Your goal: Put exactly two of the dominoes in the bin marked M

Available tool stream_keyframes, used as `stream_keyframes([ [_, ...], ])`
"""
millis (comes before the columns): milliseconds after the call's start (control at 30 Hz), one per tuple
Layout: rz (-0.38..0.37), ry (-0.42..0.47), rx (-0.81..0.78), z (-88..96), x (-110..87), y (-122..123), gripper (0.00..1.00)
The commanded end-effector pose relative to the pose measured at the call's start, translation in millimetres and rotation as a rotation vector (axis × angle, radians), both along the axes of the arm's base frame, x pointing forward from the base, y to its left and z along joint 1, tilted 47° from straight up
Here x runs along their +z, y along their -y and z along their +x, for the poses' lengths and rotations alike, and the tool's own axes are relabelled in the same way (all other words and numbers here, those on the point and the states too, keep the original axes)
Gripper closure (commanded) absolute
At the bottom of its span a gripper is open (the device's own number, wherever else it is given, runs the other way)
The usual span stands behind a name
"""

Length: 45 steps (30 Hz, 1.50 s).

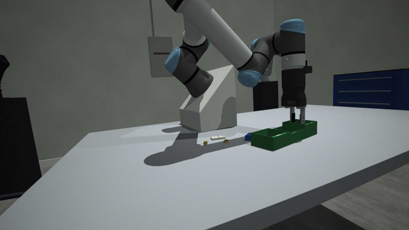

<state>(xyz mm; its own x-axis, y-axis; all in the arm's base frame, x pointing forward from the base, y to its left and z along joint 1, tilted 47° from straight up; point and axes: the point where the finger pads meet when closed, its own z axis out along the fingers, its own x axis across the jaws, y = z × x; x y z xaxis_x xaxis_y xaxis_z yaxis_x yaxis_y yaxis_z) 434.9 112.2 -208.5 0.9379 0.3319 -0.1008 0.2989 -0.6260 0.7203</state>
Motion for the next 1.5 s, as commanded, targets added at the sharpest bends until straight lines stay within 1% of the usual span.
stream_keyframes([
  [0,0.0,0.001,0.0,-1.0,5.4,-5.6,0.35],
  [200,0.0,0.001,0.0,-2.0,9.5,-9.9,0.35],
  [300,0.0,0.001,0.0,-4.6,19.3,-20.0,0.35],
  [667,0.0,0.001,0.0,-4.7,19.3,-20.1,0.35],
  [700,0.0,0.001,0.0,-5.4,22.0,-23.0,0.0],
  [867,0.0,0.001,0.0,-8.9,35.7,-37.1,0.0],
  [933,0.0,0.001,0.0,-8.9,35.7,-37.1,0.0],
  [1433,0.001,0.001,0.0,-19.4,76.9,-79.5,0.0],
  [1467,0.001,0.001,0.0,-19.4,76.9,-79.5,0.0],
])
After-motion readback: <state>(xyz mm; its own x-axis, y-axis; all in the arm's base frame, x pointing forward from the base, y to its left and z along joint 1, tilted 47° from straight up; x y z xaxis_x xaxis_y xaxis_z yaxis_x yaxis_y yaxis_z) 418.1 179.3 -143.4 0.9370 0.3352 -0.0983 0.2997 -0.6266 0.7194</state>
